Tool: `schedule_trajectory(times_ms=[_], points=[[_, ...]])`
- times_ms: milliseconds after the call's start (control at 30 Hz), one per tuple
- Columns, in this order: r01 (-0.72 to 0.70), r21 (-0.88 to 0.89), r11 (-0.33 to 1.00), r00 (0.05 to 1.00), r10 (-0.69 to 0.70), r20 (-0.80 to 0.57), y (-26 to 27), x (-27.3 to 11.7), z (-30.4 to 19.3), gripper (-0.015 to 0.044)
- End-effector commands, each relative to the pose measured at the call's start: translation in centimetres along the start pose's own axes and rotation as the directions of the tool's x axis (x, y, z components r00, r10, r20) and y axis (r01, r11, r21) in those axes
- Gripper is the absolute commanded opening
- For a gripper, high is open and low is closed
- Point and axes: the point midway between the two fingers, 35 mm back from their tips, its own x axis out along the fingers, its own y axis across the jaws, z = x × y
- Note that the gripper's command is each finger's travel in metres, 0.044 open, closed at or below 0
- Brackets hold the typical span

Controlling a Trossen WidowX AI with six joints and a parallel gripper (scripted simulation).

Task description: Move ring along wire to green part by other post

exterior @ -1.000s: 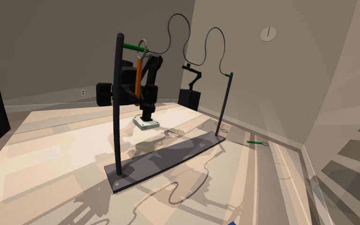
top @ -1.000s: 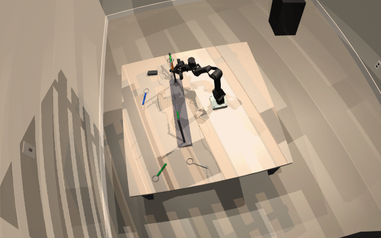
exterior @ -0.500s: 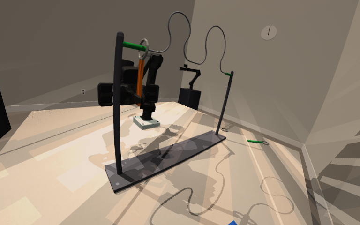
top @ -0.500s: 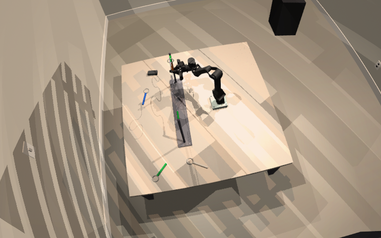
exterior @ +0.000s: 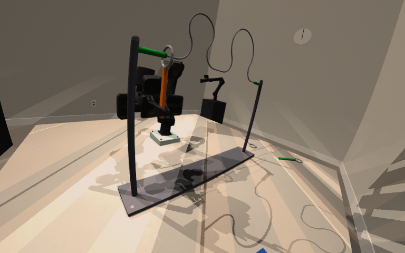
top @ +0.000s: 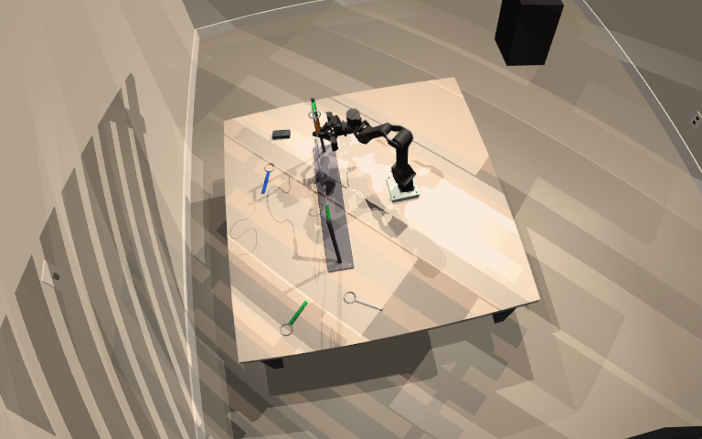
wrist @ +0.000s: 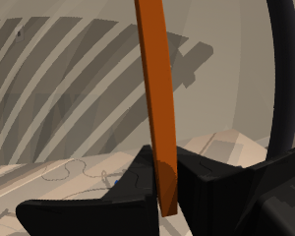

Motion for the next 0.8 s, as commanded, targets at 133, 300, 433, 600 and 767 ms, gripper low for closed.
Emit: schedule_trajectory(times_ms=[133, 300, 433, 600, 767], points=[[0.002, 0.002, 1.000, 1.000, -0.002, 0.005, 1.0, -0.1, 0.3, -0.0150], [0.001, 0.021, 1.000, 1.000, -0.001, 0.005, 1.7, 0.0, 0.2, -0.0150], [0.000, 0.046, 0.999, 1.000, 0.000, 0.005, 2.4, 0.0, 0.3, -0.0150], [-0.001, 0.094, 0.996, 1.000, 0.000, 0.005, 3.5, 0.0, 0.3, -0.0150], [-0.002, 0.151, 0.989, 1.000, 0.001, 0.006, 4.6, 0.0, 0.4, -0.0150]])
